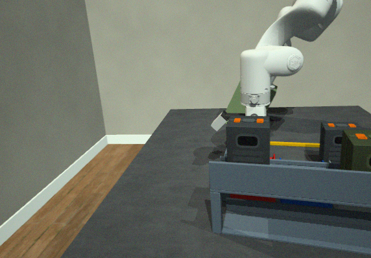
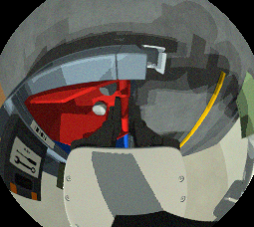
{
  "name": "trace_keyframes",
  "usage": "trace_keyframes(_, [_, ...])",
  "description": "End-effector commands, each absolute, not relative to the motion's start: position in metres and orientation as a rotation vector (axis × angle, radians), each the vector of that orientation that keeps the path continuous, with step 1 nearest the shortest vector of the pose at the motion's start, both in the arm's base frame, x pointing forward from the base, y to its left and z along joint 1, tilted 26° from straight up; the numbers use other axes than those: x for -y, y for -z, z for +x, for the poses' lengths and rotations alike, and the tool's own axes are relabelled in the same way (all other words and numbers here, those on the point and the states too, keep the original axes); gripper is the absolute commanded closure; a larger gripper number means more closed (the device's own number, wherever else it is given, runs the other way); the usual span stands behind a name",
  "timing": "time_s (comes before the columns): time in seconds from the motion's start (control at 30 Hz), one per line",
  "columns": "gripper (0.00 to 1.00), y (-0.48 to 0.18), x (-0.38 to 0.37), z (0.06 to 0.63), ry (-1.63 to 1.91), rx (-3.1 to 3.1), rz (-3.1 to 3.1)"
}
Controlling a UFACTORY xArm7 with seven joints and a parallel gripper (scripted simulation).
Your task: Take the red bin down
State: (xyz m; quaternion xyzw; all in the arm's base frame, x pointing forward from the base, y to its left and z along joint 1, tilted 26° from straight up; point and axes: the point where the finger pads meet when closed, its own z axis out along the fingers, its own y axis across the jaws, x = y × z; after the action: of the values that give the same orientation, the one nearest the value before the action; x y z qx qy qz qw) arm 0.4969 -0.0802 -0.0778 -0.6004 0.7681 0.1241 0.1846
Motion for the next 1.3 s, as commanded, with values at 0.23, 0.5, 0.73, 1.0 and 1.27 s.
trace_keyframes(0.23, [1.00, 0.077, 0.082, 0.498, -0.344, -2.166, -1.690])
trace_keyframes(0.5, [1.00, 0.077, 0.082, 0.498, -0.344, -2.166, -1.690])
trace_keyframes(0.73, [1.00, 0.077, 0.080, 0.493, -0.344, -2.166, -1.690])
trace_keyframes(1.0, [1.00, 0.078, 0.074, 0.469, -0.344, -2.166, -1.690])
trace_keyframes(1.27, [1.00, 0.078, 0.074, 0.469, -0.344, -2.166, -1.690])
